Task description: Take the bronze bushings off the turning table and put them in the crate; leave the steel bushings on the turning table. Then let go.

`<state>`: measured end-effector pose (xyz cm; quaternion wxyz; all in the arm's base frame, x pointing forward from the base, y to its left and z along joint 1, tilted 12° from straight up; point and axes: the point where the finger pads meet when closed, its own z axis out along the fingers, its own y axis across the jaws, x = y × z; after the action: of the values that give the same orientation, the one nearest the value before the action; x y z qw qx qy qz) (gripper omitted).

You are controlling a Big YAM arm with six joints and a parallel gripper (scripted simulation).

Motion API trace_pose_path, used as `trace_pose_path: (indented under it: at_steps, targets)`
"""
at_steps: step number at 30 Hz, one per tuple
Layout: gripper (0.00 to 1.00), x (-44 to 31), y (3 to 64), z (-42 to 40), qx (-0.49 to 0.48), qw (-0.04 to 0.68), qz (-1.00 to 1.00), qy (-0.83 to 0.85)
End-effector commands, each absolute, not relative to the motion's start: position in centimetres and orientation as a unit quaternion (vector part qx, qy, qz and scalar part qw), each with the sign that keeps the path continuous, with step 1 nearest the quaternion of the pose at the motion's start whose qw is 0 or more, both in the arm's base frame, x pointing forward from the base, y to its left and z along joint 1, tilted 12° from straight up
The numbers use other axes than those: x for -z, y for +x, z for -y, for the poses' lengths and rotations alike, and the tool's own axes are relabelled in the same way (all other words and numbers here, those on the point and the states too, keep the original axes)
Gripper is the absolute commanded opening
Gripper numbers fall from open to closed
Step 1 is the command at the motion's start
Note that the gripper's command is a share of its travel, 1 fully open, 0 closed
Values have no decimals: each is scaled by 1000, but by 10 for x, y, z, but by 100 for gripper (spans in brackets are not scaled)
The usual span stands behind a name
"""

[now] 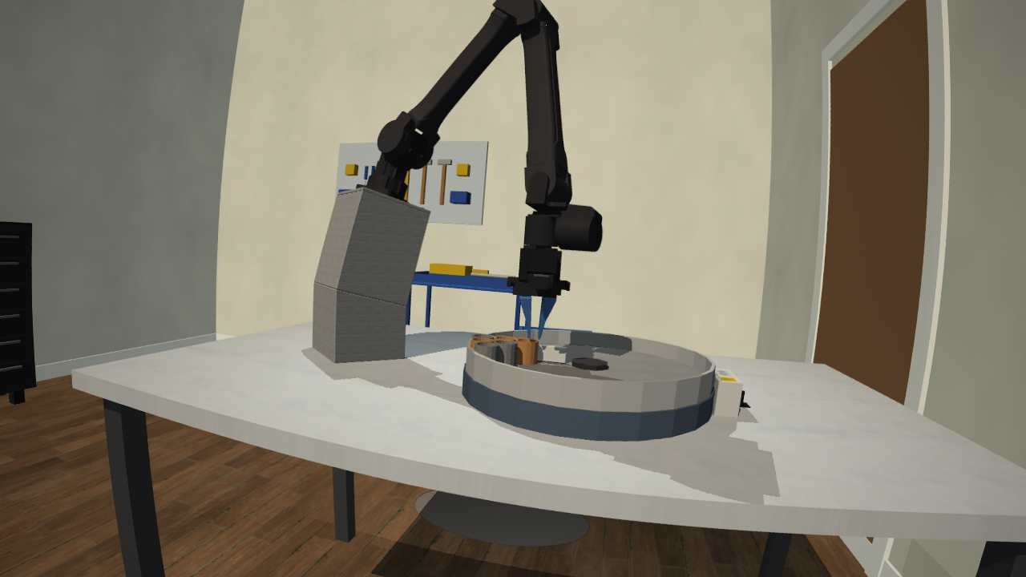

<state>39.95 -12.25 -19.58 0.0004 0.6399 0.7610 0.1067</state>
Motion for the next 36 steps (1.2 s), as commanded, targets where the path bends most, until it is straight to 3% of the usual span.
trace_pose_path:
  at_steps: [1, 36]
  targets:
    - [14, 192, 406, 129, -108, 12, -757, 644]
    - [14, 195, 407, 131, -105, 3, -757, 645]
